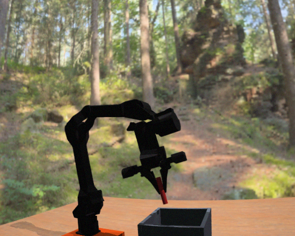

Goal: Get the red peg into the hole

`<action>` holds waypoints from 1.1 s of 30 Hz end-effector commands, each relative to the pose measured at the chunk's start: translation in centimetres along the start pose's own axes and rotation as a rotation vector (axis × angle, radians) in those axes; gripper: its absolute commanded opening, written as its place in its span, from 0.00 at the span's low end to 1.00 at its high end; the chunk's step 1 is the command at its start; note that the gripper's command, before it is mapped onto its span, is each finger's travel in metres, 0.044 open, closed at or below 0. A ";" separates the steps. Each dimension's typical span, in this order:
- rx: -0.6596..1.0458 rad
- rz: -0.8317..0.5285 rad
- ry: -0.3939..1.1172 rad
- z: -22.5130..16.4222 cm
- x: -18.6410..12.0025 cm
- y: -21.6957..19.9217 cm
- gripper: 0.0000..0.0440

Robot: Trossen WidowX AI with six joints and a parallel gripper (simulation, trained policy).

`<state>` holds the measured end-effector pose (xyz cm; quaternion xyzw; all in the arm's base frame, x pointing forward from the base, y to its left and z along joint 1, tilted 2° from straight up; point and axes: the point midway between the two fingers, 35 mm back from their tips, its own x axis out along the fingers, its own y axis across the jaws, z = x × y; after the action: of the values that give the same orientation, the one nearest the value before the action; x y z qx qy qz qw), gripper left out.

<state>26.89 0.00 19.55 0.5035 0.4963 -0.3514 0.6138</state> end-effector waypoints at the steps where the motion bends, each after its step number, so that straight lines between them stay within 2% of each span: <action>1: 0.005 -0.018 -0.001 1.1 0.4 0.2 0.00; 18: 0.015 -0.077 0.030 4.7 4.3 0.6 0.00; 33: -0.023 -0.081 0.086 5.5 8.5 1.4 0.00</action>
<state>31.41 -4.54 12.50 0.4909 0.5402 -0.3575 0.5826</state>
